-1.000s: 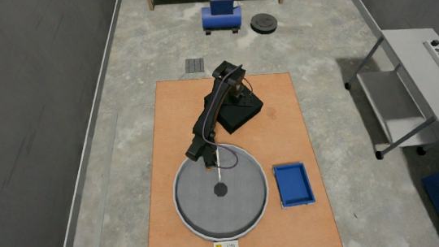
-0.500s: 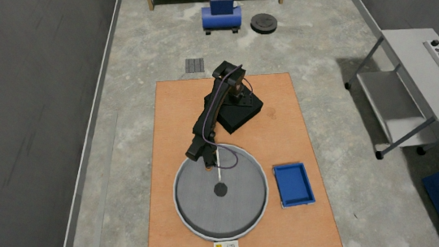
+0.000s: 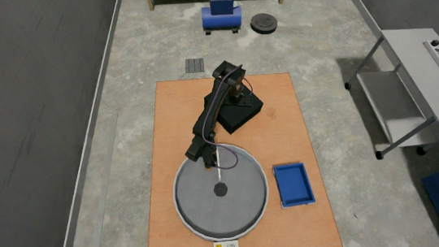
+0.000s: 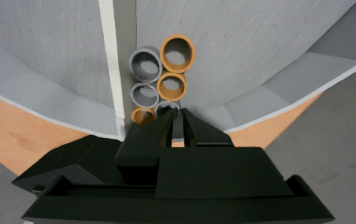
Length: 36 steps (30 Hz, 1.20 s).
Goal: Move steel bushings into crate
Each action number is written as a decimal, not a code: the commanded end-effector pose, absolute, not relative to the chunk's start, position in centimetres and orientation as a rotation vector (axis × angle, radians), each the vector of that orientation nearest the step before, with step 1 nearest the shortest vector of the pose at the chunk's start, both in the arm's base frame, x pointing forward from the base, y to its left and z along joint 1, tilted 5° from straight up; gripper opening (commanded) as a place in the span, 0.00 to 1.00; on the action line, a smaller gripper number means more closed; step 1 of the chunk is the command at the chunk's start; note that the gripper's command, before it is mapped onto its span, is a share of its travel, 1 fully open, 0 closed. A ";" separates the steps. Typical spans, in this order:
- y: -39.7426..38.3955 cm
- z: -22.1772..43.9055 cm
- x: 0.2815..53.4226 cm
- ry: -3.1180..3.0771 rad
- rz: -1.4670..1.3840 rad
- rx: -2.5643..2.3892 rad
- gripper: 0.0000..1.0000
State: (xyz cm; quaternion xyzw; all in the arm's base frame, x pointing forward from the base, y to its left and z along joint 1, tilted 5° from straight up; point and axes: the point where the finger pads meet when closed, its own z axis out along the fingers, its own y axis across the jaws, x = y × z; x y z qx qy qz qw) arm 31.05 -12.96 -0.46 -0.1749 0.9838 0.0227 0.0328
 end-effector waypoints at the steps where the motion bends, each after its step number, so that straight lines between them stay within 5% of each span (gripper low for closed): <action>1: -13.9 -0.5 32.1 3.001 0.058 -0.522 0.13; 36: -13.8 0.1 32.1 2.995 0.051 -0.521 0.13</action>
